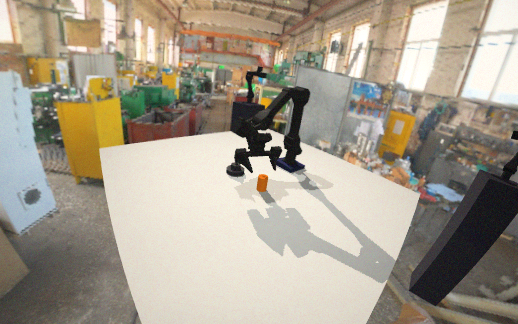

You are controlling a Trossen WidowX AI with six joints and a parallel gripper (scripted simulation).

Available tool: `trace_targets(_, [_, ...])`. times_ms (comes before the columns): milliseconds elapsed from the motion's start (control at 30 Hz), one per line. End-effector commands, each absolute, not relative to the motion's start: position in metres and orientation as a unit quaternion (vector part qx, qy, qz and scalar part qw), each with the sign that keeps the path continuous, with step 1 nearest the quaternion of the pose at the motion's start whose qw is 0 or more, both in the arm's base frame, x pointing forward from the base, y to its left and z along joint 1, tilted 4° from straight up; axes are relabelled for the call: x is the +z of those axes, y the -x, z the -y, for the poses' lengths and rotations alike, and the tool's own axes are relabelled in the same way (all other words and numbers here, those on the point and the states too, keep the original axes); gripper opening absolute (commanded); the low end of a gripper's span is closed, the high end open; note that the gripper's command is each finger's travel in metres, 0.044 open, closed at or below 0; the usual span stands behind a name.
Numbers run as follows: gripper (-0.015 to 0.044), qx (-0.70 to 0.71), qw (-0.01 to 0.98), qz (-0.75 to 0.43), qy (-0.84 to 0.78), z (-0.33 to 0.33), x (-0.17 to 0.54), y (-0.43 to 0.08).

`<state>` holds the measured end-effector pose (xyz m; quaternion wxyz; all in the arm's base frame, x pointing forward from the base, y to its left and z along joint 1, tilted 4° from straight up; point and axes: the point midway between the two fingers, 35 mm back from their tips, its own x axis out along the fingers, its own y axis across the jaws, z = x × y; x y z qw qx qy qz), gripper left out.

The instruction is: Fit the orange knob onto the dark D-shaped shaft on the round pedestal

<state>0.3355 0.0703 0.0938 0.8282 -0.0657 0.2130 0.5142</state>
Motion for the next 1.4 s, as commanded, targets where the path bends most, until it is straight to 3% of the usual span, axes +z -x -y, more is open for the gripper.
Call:
trace_targets(0, [0.044,0.491,0.799,-0.324,0.126,-0.079,0.093,-0.349])
trace_targets(333, [0.044,0.415,0.616,-0.572,0.347,-0.073,0.131,-0.32])
trace_targets(867, [0.044,0.409,0.6,-0.583,0.365,-0.072,0.137,-0.318])
trace_targets(1167, [0.044,0.169,0.691,-0.692,0.122,-0.072,0.136,-0.318])
trace_targets(1367, [0.044,-0.017,0.699,-0.712,-0.062,-0.073,0.135,-0.316])
